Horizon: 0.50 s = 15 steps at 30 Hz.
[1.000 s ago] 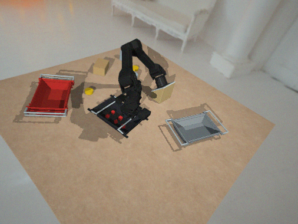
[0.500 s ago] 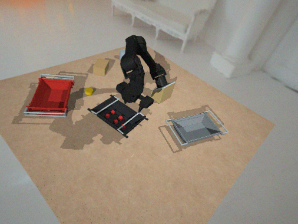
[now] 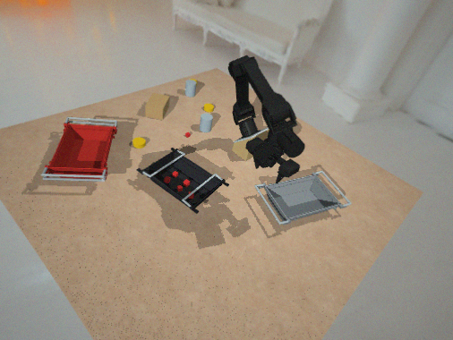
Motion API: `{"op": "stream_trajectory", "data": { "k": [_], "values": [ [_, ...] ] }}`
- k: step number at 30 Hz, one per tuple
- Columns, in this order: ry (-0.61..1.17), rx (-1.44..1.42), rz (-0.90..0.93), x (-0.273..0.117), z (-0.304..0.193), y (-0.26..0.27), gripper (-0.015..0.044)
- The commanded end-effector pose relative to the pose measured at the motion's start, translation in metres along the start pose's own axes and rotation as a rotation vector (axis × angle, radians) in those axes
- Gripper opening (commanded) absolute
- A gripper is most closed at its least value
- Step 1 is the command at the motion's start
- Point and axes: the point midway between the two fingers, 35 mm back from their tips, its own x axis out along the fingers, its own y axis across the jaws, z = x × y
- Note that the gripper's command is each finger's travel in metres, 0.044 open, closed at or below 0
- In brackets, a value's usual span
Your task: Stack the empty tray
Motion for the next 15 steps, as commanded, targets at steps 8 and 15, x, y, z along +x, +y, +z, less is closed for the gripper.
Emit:
{"op": "stream_trajectory", "data": {
  "k": [8, 15],
  "values": [
    [-0.006, 0.298, -0.068, 0.058, -0.162, 0.016, 0.0440],
    [-0.007, 0.303, -0.070, 0.060, -0.165, 0.016, 0.0440]
  ]
}}
